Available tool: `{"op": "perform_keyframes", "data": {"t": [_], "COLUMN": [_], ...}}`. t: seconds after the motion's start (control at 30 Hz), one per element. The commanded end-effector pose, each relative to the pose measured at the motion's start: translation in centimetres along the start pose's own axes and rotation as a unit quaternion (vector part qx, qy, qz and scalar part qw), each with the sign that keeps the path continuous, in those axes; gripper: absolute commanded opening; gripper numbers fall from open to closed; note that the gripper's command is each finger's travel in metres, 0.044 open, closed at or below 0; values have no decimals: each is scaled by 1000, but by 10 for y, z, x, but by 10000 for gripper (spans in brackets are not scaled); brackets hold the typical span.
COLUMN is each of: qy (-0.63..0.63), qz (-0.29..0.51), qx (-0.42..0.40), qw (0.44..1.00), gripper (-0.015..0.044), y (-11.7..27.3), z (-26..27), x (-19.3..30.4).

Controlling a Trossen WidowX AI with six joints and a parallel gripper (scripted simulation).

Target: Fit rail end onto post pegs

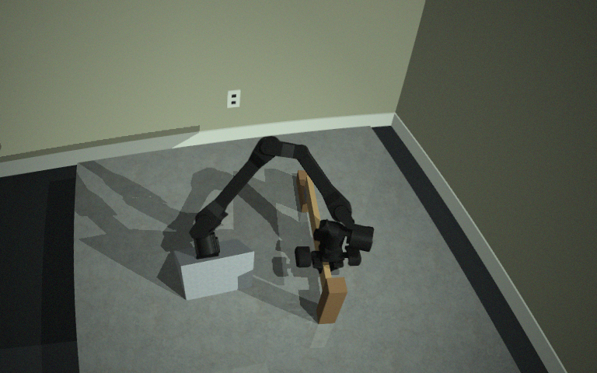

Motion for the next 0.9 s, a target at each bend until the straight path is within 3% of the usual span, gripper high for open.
{"op": "perform_keyframes", "data": {"t": [0.0, 0.87], "qy": [2, 2], "qz": [2, 2], "qx": [4, 4], "qw": [1000, 1000], "gripper": [0, 0], "y": [3, 3], "z": [-2, -1], "x": [3, 11]}}
Point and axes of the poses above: the point midway between the two fingers, 35 mm back from their tips, its own y axis back along the fingers, its own z axis across the jaws, x = y × z, the point moved 7 cm from there along y, back along the fingers, and after that the axes turned 2 degrees about y, right-handed, at the moved point
